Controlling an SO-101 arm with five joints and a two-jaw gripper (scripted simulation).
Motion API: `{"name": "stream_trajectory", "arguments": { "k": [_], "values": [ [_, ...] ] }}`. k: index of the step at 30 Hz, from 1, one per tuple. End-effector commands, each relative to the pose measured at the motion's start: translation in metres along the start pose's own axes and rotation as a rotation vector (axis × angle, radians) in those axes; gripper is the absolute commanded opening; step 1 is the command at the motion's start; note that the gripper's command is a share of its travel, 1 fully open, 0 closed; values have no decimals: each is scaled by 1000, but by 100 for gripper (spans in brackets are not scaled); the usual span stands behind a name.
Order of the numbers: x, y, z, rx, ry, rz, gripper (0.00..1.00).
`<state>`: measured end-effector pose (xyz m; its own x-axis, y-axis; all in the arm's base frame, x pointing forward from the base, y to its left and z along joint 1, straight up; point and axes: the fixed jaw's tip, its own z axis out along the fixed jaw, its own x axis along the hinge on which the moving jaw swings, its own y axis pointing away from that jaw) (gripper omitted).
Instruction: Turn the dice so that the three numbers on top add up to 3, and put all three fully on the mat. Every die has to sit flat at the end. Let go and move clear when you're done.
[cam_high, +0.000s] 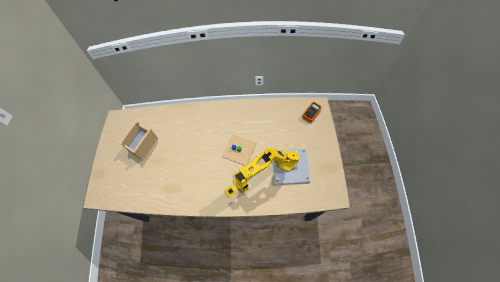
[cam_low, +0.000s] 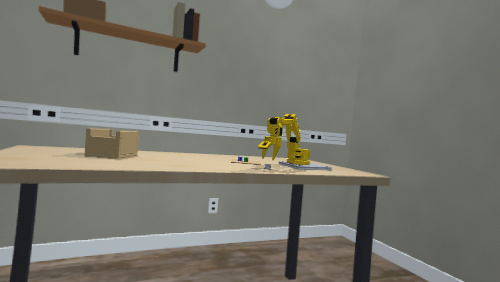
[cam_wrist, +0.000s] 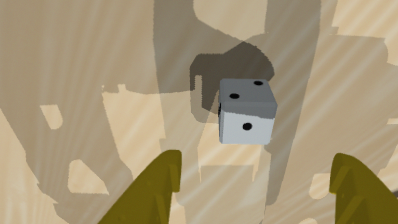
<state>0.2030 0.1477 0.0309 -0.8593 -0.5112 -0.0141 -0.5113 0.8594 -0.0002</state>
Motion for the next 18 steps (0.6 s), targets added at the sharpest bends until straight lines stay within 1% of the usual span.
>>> {"name": "stream_trajectory", "arguments": {
  "k": [1,9,11,18],
  "values": [
    [3,1,13,1,24,3,28],
    [3,1,27,1,24,3,28],
    [3,1,27,1,24,3,28],
    [4,1,34,1,24,3,28]
  ]
}}
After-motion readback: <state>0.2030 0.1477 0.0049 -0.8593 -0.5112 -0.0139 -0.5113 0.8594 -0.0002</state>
